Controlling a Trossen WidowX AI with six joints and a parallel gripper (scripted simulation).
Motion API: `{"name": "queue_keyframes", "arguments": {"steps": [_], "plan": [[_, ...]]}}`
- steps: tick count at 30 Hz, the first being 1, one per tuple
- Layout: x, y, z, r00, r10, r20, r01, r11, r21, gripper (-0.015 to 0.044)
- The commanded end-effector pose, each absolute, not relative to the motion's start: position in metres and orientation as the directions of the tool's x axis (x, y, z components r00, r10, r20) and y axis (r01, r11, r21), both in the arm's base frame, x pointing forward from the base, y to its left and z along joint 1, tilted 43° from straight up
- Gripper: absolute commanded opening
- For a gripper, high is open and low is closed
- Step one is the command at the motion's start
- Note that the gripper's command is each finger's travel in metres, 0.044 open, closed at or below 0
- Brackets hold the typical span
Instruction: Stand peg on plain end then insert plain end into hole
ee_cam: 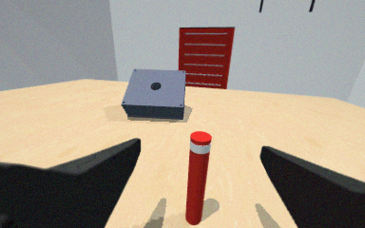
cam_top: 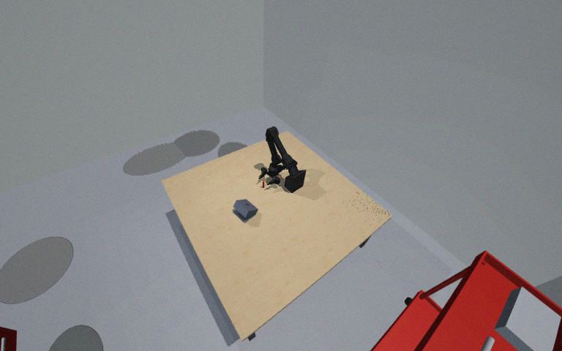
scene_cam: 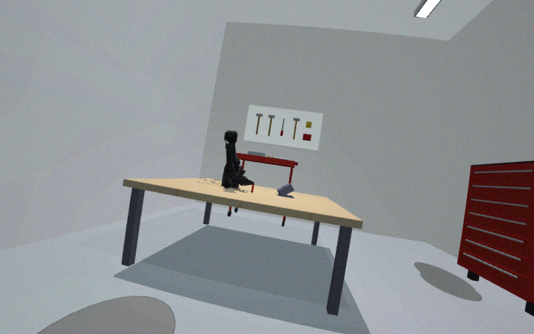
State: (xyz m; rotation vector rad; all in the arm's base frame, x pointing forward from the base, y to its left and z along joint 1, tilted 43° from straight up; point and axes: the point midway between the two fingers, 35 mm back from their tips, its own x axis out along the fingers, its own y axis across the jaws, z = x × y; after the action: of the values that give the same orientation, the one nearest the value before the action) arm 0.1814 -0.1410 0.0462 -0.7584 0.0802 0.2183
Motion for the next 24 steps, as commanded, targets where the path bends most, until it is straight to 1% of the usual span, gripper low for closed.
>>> {"name": "queue_keyframes", "arguments": {"steps": [1,11,24], "plan": [[0.182,-0.14,0.05,0.974,0.168,-0.152,-0.227,0.706,-0.671,0.044],[0.184,-0.119,0.108,0.971,0.17,-0.167,-0.238,0.7,-0.674,0.044],[0.175,-0.062,0.156,0.973,0.166,-0.163,-0.232,0.699,-0.676,0.044]]}}
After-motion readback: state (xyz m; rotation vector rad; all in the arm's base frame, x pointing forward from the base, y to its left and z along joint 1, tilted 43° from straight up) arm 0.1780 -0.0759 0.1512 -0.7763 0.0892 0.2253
